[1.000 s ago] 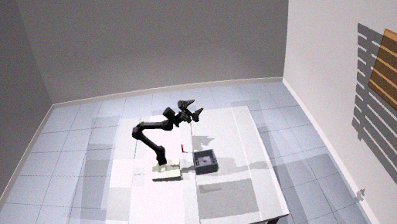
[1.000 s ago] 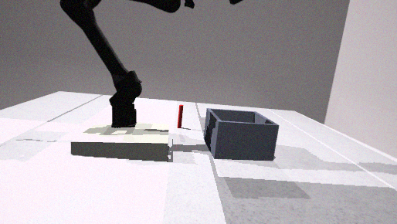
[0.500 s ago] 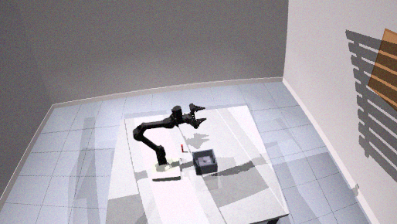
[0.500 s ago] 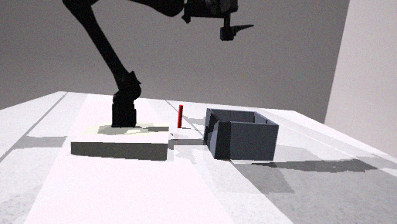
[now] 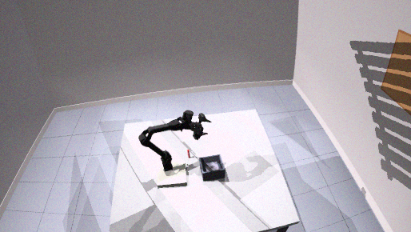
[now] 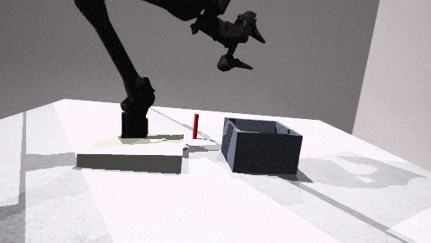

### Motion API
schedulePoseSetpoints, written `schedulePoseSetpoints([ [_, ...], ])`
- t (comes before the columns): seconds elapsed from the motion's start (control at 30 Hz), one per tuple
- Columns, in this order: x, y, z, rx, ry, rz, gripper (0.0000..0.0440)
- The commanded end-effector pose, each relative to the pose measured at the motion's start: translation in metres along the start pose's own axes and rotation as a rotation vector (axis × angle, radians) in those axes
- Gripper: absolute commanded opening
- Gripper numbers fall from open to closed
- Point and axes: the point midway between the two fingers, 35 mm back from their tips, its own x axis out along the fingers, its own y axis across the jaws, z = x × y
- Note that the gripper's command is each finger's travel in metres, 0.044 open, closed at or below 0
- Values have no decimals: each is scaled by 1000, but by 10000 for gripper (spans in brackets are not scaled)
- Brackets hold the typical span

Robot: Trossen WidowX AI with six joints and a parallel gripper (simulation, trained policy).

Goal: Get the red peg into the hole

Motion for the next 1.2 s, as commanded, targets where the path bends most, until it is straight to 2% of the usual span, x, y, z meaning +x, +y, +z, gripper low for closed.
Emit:
schedulePoseSetpoints([
  [0.0, 1, -15, -9, -41, 18, -81, 440],
  [0.27, -7, -67, -32, -144, 79, -333, 440],
  [0.67, -33, -136, -51, -293, 147, -695, 440],
  [1.17, -44, -190, -55, -402, 176, -923, 440],
])
